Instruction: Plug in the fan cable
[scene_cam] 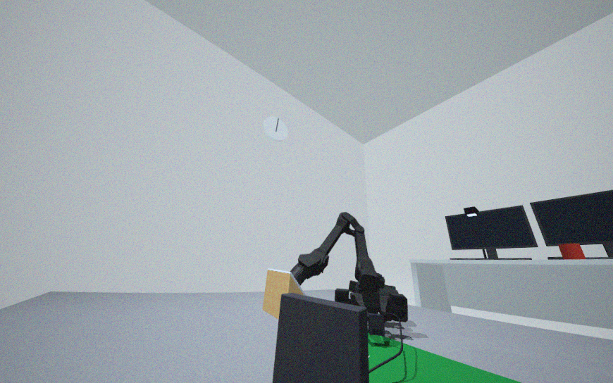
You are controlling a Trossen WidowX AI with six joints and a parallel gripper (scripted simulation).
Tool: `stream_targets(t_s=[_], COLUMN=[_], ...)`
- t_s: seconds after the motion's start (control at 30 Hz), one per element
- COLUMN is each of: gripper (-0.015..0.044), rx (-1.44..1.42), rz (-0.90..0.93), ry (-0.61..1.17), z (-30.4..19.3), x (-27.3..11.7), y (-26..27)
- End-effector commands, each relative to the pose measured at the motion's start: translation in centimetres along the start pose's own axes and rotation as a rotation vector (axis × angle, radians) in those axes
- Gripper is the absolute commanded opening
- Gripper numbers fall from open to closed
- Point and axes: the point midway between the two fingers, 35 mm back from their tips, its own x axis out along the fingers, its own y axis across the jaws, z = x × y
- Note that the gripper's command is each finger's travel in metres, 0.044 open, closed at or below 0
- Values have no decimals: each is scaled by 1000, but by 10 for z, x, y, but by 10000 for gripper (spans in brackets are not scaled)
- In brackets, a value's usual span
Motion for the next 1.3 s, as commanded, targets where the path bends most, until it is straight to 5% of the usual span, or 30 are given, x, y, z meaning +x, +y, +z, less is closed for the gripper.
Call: stream_targets(t_s=[0.0, 1.27], gripper=[0, 0], rx=[5, -1], rz=[3, -2], ry=[-4, 0], z=[-4, -19], x=[1, 4], y=[1, -1])
